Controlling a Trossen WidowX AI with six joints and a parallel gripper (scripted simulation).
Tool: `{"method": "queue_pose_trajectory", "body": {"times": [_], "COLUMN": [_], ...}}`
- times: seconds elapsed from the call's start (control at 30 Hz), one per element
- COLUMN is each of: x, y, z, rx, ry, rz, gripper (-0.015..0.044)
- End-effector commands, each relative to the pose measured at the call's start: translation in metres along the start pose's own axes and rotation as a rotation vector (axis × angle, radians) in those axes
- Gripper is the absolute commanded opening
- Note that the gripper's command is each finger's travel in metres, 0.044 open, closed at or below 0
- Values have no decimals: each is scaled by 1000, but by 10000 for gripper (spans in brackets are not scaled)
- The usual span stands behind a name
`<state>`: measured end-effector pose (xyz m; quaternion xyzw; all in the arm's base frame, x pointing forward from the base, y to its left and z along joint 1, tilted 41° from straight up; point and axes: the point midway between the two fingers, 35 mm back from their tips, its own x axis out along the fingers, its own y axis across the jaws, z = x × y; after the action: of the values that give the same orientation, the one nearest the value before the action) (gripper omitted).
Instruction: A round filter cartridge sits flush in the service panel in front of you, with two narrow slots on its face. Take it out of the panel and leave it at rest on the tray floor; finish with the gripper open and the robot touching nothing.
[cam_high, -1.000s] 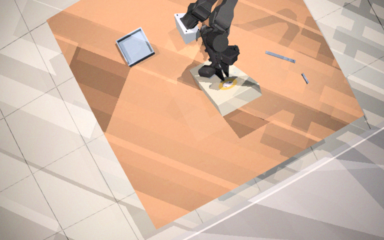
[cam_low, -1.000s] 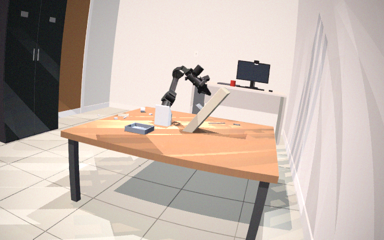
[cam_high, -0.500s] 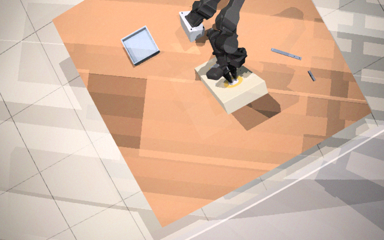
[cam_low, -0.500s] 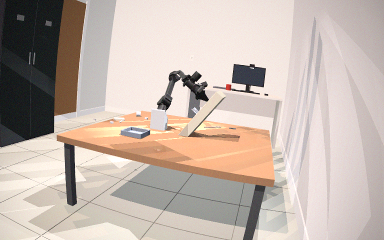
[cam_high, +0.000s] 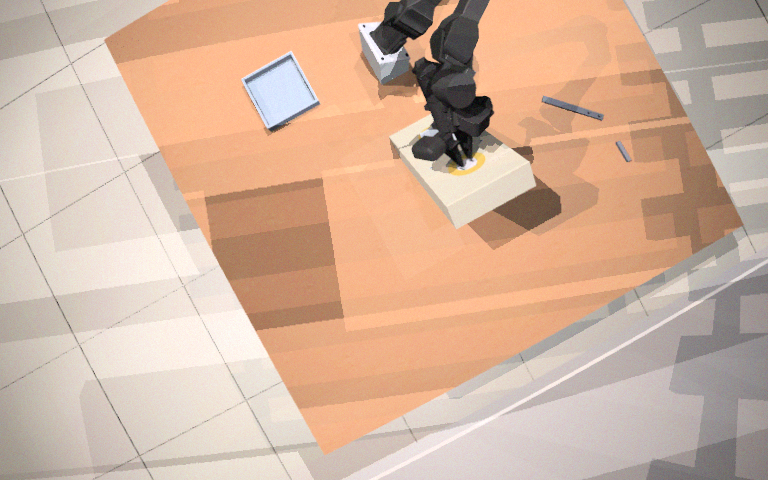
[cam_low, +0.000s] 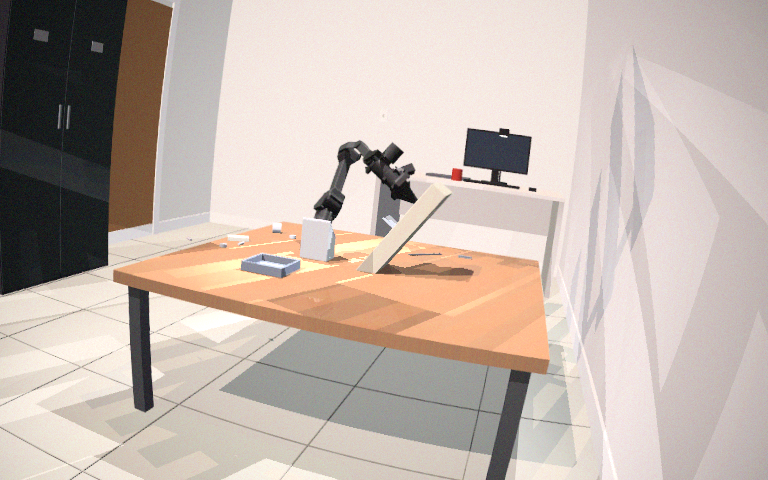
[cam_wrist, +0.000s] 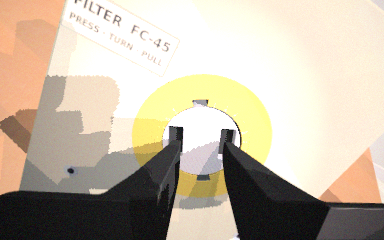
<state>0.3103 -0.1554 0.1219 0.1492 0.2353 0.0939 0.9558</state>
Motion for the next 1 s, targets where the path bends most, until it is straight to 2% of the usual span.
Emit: {"method": "queue_pose_trajectory", "body": {"times": [0.0, 0.97], "x": [0, 3], "y": [-1, -1], "z": [1, 1], "rx": [2, 2], "ry": [0, 0], "rz": [-7, -7], "gripper": [117, 117]}}
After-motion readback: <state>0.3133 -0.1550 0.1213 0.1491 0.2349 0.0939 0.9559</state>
